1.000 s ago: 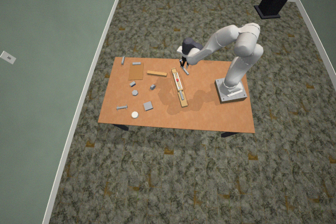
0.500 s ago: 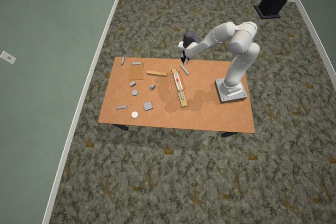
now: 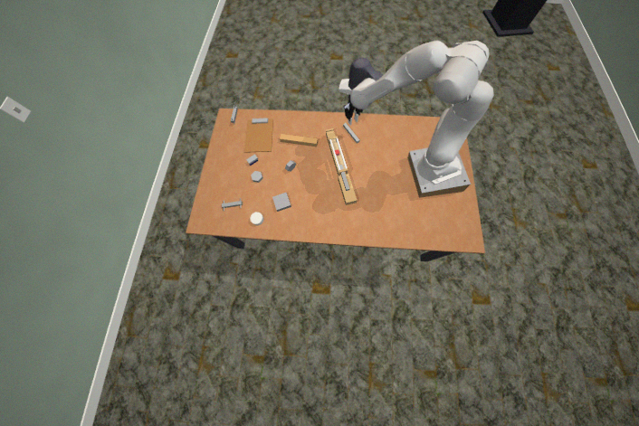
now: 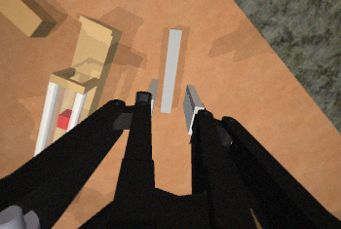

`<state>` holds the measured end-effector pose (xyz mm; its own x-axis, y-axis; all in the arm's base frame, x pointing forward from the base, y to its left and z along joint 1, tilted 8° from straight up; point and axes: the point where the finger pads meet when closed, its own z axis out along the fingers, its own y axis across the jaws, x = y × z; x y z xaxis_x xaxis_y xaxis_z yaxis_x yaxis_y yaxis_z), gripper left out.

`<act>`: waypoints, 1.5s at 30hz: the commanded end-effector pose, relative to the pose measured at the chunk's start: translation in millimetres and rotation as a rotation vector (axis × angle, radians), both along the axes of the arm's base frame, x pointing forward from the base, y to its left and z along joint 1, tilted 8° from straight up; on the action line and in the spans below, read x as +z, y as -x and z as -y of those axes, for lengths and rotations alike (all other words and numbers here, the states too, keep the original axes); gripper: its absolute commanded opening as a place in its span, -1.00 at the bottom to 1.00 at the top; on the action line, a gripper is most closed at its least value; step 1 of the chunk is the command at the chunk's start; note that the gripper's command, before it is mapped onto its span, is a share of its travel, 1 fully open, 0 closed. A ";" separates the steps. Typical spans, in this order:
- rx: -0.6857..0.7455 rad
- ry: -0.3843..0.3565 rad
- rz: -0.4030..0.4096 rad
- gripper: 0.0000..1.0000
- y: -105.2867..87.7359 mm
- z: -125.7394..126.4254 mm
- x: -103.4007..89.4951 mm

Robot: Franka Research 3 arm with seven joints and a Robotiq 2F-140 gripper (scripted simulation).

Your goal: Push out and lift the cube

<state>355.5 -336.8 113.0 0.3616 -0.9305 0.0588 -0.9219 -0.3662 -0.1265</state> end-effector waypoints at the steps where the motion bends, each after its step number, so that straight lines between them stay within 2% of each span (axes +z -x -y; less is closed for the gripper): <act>1: 0.046 -0.002 0.001 -0.55 0.1 -0.8 -0.5; 7: 0.046 -0.002 0.001 -0.55 -0.9 -0.8 -7.6; 13: 0.046 -0.002 0.001 -0.55 -6.0 -0.8 -43.3; 15: 0.046 -0.002 0.001 -0.55 -6.0 -0.8 -43.3; 19: 0.046 -0.002 0.001 -0.55 -9.8 -0.7 -69.7; 23: 0.046 -0.002 0.001 -0.55 -12.0 -0.7 -85.4; 33: 0.046 -0.002 0.001 -0.55 -12.7 -0.7 -90.3; 45: 0.046 -0.002 0.001 -0.55 -15.9 -0.7 -112.6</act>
<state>367.9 -332.0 1.9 0.3859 -0.9216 0.0414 -0.9135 -0.3880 -0.1222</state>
